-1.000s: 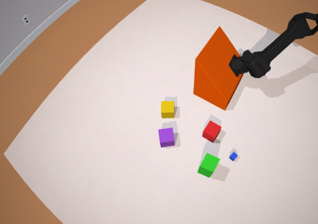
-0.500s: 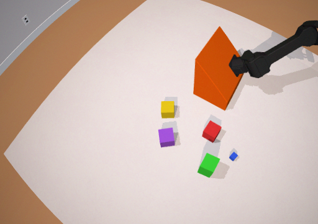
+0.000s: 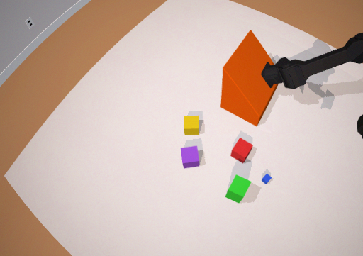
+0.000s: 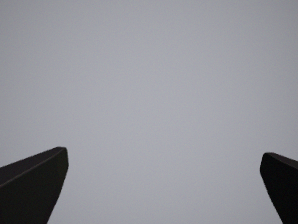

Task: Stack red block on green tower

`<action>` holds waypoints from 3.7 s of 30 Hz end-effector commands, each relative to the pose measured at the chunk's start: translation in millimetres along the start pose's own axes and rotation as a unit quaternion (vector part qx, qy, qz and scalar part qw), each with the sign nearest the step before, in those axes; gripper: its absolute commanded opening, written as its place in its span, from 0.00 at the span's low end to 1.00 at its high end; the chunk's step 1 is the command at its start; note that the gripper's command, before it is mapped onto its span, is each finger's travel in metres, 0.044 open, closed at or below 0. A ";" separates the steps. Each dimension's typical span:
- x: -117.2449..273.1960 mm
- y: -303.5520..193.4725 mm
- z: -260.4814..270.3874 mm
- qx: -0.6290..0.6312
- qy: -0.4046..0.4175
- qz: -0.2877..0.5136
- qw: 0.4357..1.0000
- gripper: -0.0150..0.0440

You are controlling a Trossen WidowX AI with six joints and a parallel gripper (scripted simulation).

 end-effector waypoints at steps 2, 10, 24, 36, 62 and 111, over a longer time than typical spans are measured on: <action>-16.9 -59.8 -52.0 0.034 -0.060 0.139 0.988 1.00; -7.2 -149.5 -125.7 0.051 -0.114 0.364 0.923 1.00; 82.0 -268.9 -196.3 -0.058 -0.063 0.698 0.711 1.00; 136.9 -291.0 -204.6 -0.176 -0.002 0.772 0.610 1.00; 147.2 -353.0 -181.9 -0.177 -0.001 0.772 0.611 1.00; 157.7 -402.0 -166.8 -0.178 0.000 0.772 0.611 1.00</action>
Point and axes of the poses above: the point midway between the two fingers, 35 mm back from their tips, its own x axis back along the fingers, its own z axis across the jaws, y = z × x, the point moved 5 cm from there along x, back along the fingers, and after that the axes turned 5 degrees about -x, right-handed, at the moved point
